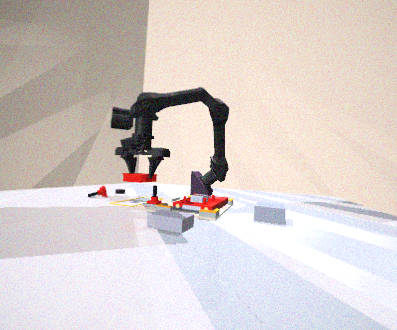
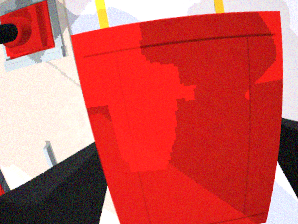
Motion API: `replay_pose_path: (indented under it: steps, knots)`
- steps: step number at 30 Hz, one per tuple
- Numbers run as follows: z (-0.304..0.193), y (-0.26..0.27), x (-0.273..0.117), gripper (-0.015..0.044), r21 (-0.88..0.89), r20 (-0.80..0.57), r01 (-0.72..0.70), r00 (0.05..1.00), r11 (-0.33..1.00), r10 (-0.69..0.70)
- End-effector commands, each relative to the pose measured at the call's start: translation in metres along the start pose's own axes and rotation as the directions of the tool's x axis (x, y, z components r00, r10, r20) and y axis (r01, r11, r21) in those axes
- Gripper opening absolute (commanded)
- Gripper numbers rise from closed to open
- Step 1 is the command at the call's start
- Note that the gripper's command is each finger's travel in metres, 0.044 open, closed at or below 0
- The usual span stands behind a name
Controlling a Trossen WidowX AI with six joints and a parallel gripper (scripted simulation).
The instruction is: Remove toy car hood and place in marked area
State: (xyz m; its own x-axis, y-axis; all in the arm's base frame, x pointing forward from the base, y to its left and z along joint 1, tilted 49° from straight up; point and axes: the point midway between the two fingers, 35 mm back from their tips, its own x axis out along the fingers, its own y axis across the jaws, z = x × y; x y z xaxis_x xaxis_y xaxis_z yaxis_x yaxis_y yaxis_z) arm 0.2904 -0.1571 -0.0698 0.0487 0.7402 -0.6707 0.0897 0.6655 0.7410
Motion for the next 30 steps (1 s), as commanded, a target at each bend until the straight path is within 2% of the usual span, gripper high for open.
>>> replay_pose_path:
  steps: [1,30]
  knots:
    - [0.0,-0.001,0.002,0.0,0.007,0.007,-0.002,1.0,1.0,0.002]
    - [0.0,0.0,0.024,0.0,0.006,0.007,-0.003,1.0,1.0,0.003]
